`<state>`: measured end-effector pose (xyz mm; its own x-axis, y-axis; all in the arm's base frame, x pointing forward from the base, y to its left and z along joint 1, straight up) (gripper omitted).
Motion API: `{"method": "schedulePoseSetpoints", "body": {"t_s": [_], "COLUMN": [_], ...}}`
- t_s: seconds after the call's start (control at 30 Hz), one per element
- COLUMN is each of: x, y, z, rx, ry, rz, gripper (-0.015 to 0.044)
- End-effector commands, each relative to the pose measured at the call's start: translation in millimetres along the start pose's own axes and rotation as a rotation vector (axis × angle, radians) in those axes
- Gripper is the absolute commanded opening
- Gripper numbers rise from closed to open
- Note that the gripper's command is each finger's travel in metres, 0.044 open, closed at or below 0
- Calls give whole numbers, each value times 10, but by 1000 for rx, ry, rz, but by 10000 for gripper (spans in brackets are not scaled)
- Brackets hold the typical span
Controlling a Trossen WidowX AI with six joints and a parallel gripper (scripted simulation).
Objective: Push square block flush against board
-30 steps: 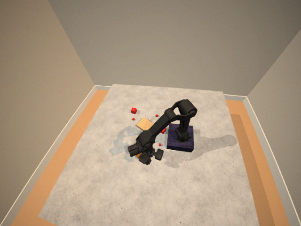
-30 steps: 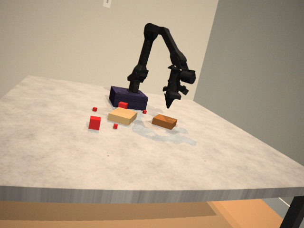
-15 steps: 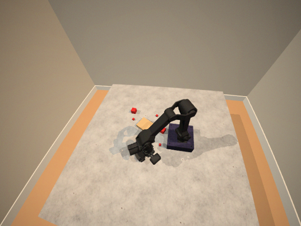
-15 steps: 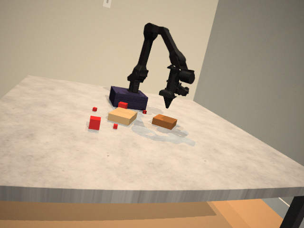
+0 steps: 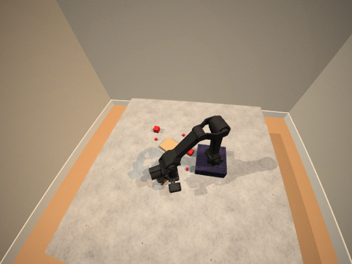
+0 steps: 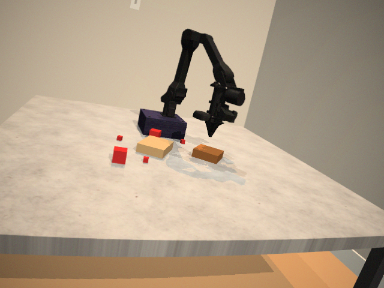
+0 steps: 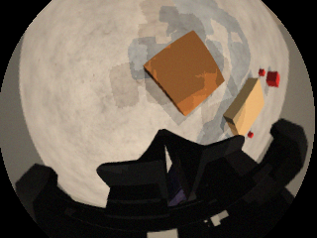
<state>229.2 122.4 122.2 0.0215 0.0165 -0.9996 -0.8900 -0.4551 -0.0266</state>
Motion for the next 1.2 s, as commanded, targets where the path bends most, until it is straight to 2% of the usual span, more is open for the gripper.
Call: {"method": "schedulePoseSetpoints", "body": {"t_s": [0.0, 0.17, 1.0, 1.17], "x": [0, 14, 526, 555], "y": [6, 5, 22, 26], "z": [-13, -16, -115, -121], "rx": [71, 93, 940, 991], "ry": [5, 5, 6, 7], "rz": [2, 2, 0, 0], "gripper": [0, 0, 0, 0]}}
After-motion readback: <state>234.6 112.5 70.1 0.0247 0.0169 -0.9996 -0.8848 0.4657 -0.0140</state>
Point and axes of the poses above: the point midway between the two fingers, 35 mm back from their tips, its own x axis out along the fingers, its own z axis across the jaws, y = z × x, the point moved 10 cm from there along -x, back along the fingers, and after that the axes turned 10 degrees about -x, right-handed, at the moved point
